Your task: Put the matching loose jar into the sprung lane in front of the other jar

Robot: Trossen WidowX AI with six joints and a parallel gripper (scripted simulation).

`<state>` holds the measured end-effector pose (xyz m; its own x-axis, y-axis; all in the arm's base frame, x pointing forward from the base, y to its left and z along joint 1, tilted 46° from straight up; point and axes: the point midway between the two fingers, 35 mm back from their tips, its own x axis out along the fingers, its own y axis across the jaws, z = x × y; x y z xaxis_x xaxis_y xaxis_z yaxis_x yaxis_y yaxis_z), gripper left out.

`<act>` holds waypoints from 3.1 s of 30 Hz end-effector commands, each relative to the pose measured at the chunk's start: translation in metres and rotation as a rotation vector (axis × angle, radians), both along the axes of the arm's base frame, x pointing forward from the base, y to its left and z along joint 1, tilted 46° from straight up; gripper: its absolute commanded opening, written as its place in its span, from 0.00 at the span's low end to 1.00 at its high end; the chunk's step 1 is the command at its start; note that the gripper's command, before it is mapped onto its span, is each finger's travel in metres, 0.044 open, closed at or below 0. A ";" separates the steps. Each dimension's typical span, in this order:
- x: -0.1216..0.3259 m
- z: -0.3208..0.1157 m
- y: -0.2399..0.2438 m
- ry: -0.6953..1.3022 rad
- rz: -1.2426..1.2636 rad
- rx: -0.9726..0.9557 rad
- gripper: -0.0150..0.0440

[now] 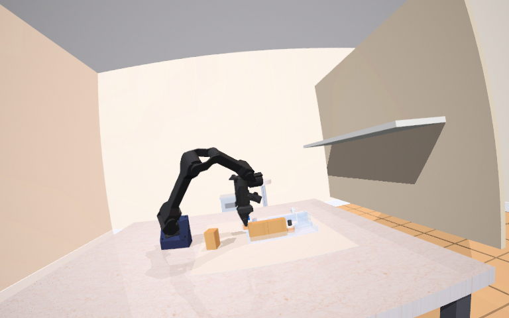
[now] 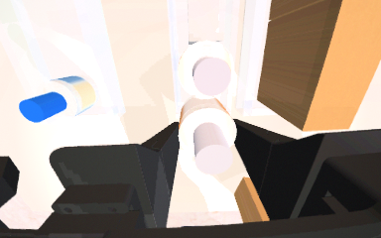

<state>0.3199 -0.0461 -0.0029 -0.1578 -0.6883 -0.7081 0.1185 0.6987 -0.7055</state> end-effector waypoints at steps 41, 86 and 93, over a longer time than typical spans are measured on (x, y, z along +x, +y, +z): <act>0.024 0.003 -0.006 -0.018 0.005 -0.009 0.25; 0.030 0.005 -0.007 -0.019 0.005 -0.009 0.25; 0.031 0.005 -0.008 -0.019 0.005 -0.009 0.25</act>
<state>0.3452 -0.0518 -0.0008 -0.1584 -0.6848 -0.7113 0.1203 0.7016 -0.7023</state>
